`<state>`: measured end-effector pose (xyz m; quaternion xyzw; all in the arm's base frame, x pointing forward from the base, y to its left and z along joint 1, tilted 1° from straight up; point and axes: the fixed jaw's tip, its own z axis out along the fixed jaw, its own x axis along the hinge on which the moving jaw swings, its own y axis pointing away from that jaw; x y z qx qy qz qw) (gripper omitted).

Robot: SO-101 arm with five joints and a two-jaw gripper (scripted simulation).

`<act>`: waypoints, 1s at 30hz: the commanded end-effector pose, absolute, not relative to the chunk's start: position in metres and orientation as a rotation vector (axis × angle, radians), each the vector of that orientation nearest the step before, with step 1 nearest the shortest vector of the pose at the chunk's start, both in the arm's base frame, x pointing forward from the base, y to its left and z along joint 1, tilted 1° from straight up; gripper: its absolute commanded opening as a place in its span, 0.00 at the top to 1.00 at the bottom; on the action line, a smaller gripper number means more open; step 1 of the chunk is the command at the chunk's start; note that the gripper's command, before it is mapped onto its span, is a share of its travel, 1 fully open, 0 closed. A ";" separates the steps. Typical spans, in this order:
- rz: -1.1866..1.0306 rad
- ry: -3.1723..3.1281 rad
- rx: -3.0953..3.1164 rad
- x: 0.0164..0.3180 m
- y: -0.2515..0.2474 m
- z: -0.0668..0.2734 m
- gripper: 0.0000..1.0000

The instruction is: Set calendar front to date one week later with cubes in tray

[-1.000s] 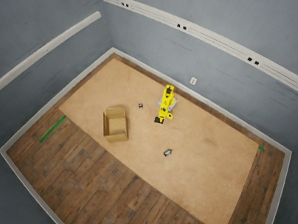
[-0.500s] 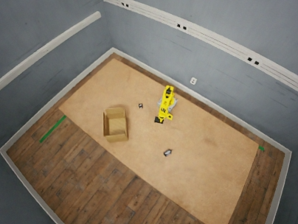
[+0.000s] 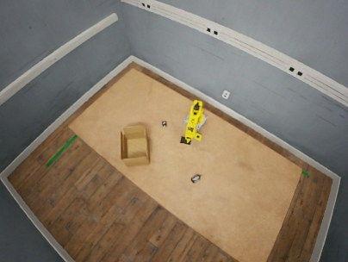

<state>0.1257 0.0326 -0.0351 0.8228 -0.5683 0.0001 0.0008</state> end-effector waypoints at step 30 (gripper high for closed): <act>-0.019 -1.770 2.578 0.123 0.034 -0.036 1.00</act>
